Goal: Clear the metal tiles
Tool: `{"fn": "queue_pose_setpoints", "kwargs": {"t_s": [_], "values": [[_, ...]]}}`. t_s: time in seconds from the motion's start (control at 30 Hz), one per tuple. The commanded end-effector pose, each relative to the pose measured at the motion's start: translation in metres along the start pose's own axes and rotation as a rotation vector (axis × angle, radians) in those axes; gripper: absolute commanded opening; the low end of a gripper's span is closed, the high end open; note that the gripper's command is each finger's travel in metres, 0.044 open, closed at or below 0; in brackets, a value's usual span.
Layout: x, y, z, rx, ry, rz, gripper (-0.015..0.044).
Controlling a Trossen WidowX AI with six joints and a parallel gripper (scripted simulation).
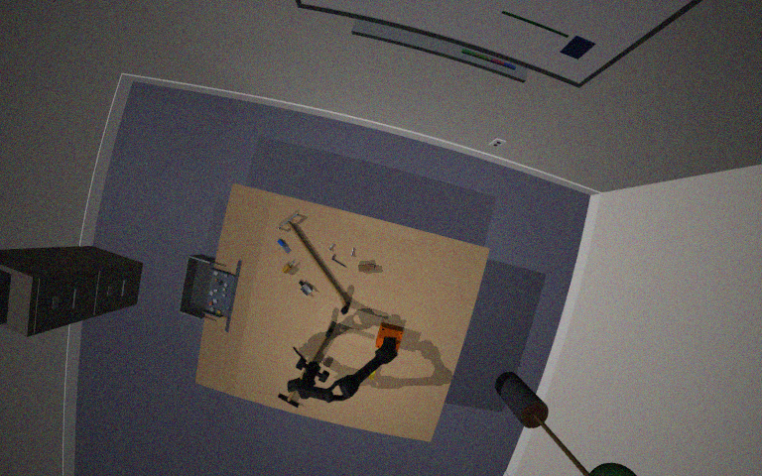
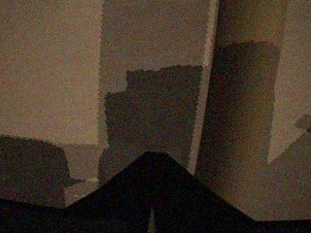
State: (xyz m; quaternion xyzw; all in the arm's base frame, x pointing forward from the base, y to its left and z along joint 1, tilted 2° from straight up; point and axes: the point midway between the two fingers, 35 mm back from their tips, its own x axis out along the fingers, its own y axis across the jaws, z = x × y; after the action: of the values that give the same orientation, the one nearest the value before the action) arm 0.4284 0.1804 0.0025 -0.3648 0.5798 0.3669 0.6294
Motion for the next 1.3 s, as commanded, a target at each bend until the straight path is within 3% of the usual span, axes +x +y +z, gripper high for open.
{"fn": "queue_pose_setpoints", "kwargs": {"t_s": [0.0, 1.27], "values": [[0.0, -0.005, 0.001, -0.003, 0.0, -0.001, 0.0], [-0.001, -0.043, 0.002, -0.004, -0.002, -0.006, 0.0]]}}
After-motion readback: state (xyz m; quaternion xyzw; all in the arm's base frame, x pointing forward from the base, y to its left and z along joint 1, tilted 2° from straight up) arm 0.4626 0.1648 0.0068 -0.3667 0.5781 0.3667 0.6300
